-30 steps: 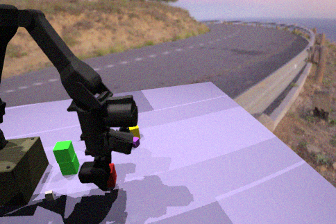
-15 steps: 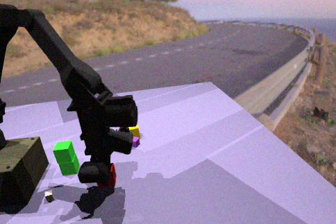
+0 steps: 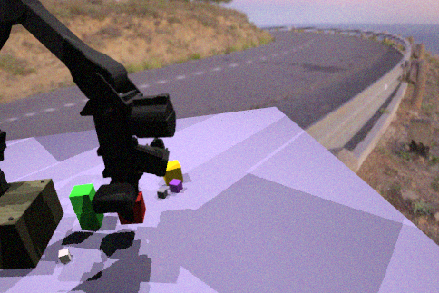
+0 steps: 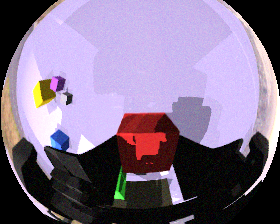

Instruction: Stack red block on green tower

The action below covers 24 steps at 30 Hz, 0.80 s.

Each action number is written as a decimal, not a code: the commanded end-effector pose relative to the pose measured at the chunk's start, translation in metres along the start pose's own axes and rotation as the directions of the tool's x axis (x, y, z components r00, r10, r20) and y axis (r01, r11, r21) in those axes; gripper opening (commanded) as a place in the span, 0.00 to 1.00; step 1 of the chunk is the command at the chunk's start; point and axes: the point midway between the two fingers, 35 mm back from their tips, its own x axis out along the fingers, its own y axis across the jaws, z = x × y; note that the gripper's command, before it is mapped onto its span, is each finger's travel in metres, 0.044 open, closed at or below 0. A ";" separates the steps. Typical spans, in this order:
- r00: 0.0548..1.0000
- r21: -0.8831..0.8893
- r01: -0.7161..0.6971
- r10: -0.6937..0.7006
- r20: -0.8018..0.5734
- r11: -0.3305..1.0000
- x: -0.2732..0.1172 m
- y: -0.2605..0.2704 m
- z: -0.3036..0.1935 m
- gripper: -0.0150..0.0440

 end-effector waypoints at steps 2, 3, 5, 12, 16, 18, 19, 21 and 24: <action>1.000 -0.004 0.006 -0.006 0.012 1.000 -0.026 -0.001 0.003 0.25; 1.000 -0.004 0.006 -0.006 0.012 1.000 -0.030 -0.001 0.003 0.25; 1.000 -0.004 0.006 -0.006 0.012 1.000 -0.039 -0.001 0.003 0.25; 1.000 -0.004 0.006 -0.006 0.013 1.000 -0.065 -0.001 0.002 0.25; 1.000 -0.004 0.006 -0.006 0.013 1.000 -0.066 -0.001 0.002 0.25; 1.000 -0.004 0.006 -0.006 0.013 1.000 -0.066 -0.001 0.002 0.25; 1.000 0.001 0.002 -0.002 0.008 1.000 -0.062 0.000 0.001 0.25; 1.000 -0.004 0.006 -0.006 0.012 1.000 -0.066 0.000 0.001 0.25; 1.000 -0.004 0.006 -0.006 0.012 1.000 -0.067 0.004 -0.005 0.25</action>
